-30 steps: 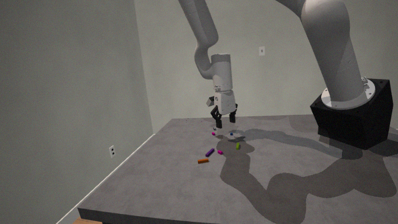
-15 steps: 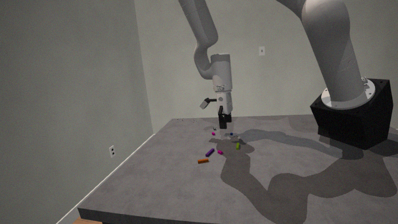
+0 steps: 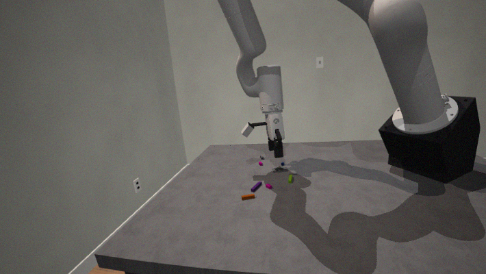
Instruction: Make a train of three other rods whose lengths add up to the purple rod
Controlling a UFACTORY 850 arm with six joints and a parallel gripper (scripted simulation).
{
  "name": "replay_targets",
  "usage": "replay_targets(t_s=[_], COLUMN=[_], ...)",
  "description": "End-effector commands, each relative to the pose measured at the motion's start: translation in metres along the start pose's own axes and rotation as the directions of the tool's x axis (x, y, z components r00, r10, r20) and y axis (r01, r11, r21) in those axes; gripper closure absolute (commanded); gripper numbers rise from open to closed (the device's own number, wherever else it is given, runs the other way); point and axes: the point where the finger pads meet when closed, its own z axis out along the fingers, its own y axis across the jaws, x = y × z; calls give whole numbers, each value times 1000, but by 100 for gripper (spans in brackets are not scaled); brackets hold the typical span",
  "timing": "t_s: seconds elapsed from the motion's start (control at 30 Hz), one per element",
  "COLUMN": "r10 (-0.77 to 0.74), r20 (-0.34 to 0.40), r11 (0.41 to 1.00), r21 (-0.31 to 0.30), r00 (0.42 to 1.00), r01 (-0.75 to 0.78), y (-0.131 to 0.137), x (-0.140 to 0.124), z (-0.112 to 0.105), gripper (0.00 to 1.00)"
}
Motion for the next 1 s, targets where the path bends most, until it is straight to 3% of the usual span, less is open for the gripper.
replay_targets(t_s=[0.0,0.23,0.47,0.53,0.57,0.7,0.97], r10=[-149,-369,-581,-581,-648,-736,-893], r20=[-21,-16,-9,-9,-7,-3,4], r11=[989,929,814,814,762,677,449], r21=[-20,-24,-27,-27,-28,-29,-28], r00=[989,929,814,814,762,677,450], r01=[149,369,581,581,647,736,893], y=[-1,-3,-4,-4,-5,-6,-8], x=[1,1,2,2,2,3,4], z=[0,0,-1,-1,-1,-1,-1], gripper=[0,0,0,0,0,0,0])
